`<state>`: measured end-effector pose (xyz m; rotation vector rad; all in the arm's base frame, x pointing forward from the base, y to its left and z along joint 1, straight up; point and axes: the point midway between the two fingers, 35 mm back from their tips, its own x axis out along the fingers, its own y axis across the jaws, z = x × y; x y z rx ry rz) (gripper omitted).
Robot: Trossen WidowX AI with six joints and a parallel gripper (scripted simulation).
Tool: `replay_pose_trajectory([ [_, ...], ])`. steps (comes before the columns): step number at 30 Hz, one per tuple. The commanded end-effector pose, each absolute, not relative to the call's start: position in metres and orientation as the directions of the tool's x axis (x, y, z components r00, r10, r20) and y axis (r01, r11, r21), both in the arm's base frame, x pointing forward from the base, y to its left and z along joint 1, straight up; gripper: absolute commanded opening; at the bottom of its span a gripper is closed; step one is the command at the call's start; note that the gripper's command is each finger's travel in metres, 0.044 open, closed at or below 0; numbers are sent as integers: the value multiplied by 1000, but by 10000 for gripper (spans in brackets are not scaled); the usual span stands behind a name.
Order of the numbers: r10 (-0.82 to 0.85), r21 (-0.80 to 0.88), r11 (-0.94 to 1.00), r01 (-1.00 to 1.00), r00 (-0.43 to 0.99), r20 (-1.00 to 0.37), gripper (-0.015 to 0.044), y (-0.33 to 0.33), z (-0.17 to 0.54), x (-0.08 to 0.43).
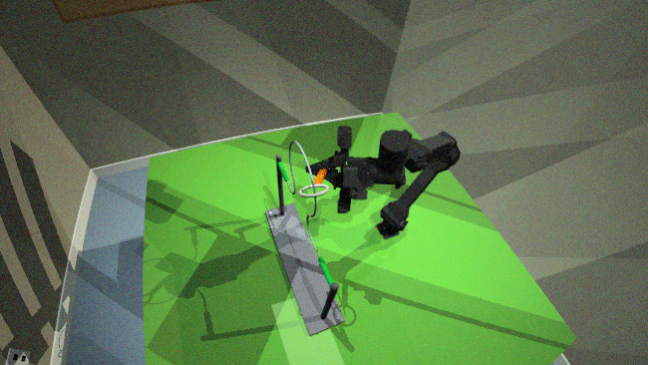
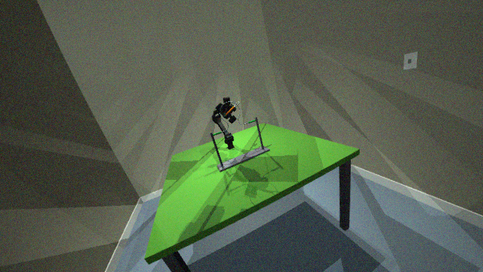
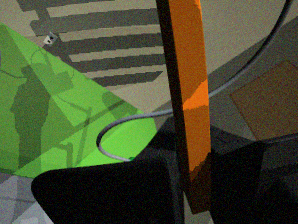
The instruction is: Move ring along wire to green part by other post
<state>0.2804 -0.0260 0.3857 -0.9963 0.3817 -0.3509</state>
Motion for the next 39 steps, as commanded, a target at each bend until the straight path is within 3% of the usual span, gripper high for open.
replay_pose_trajectory([
  [1,-462,-882,457,115,878,-125,-150,-27,388,279],
  [39,-470,-991,-14,131,874,122,-150,-33,405,279],
])
